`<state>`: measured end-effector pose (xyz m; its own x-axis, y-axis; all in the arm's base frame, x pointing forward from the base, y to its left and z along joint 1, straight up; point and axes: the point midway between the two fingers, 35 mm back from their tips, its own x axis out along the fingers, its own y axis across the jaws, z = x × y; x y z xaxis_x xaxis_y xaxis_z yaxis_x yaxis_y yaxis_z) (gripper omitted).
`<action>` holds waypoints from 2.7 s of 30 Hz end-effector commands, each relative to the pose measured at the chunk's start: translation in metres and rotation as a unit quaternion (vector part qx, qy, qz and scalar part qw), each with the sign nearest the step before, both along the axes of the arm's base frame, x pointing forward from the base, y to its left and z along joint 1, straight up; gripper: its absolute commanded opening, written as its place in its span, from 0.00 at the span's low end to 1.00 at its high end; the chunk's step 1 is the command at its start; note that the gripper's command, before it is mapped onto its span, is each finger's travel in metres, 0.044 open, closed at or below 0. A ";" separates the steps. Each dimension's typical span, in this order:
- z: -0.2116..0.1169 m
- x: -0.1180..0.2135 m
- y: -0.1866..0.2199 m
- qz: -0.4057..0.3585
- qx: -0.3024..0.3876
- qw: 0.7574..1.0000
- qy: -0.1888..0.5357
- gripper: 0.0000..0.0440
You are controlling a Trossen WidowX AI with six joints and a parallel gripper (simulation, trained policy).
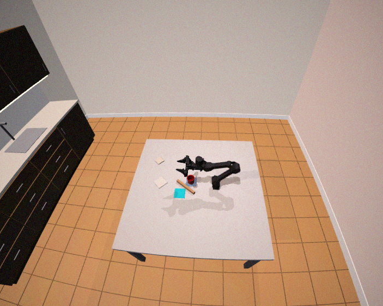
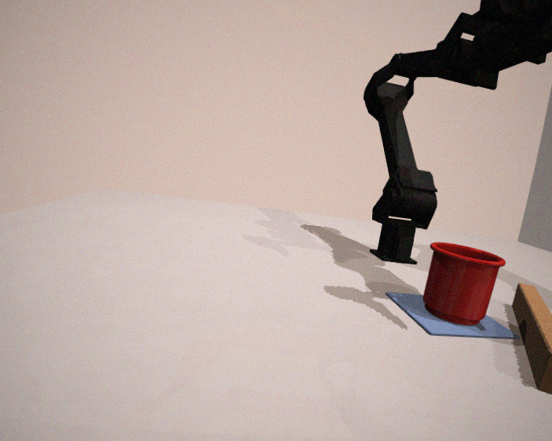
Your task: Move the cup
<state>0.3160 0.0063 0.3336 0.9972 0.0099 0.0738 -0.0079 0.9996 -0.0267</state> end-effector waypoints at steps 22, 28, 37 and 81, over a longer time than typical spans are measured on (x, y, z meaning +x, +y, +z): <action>-0.036 -0.001 0.034 0.048 0.080 0.987 0.131 0.19; -0.043 -0.002 0.046 0.060 0.105 0.978 0.172 0.25; -0.053 -0.004 0.058 0.063 0.138 0.959 0.239 0.20; -0.113 -0.030 0.067 -0.031 0.131 0.821 0.555 0.25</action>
